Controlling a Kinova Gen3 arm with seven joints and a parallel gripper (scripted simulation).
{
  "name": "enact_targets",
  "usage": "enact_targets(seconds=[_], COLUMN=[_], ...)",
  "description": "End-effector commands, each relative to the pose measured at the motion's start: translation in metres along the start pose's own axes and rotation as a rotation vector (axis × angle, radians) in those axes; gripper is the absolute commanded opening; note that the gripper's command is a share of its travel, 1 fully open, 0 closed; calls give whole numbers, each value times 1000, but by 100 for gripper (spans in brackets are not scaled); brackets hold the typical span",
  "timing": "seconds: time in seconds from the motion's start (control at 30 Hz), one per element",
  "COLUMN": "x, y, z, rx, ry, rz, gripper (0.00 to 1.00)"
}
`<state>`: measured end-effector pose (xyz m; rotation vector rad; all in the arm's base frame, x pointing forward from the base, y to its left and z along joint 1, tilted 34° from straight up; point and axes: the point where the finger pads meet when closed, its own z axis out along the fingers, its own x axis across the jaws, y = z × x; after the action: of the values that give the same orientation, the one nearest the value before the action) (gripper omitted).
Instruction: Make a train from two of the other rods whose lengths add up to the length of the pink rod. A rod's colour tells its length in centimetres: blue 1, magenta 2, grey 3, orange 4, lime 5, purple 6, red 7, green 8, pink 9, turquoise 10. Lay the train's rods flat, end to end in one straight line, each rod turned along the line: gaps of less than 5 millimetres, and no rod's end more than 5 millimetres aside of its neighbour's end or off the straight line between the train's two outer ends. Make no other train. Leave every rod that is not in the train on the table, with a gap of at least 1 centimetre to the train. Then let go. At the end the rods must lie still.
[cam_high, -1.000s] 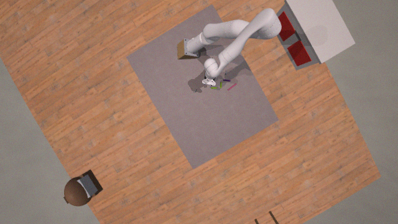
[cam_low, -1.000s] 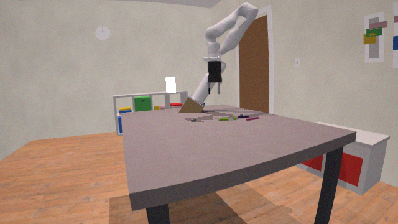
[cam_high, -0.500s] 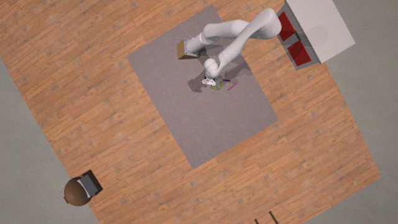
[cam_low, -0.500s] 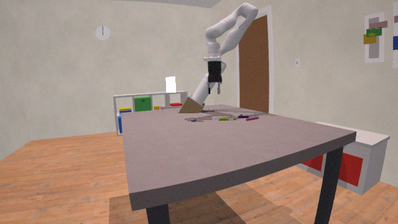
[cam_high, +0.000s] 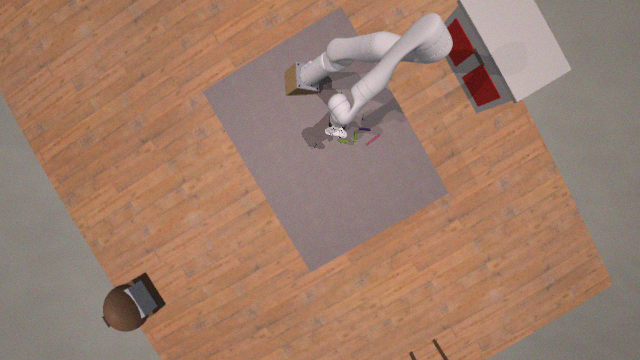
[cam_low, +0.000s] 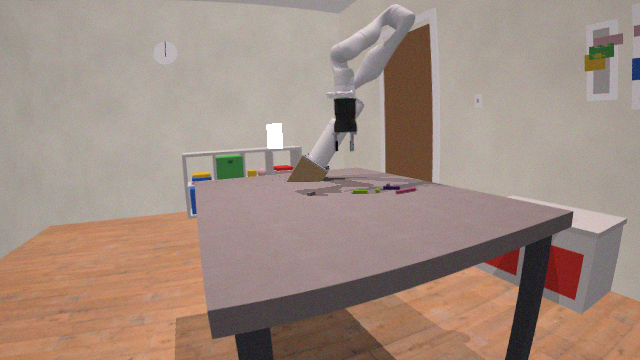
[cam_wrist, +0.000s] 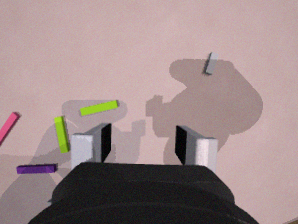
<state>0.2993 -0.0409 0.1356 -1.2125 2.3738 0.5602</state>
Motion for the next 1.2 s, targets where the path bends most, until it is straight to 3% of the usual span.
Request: enact_targets(seconds=[0.0, 0.73, 1.17], x=[0, 2, 8], y=[0, -3, -9], z=[0, 1, 6], rx=[1, -3, -17], ry=[0, 7, 25], rz=[0, -61, -248], gripper=[100, 100, 100])
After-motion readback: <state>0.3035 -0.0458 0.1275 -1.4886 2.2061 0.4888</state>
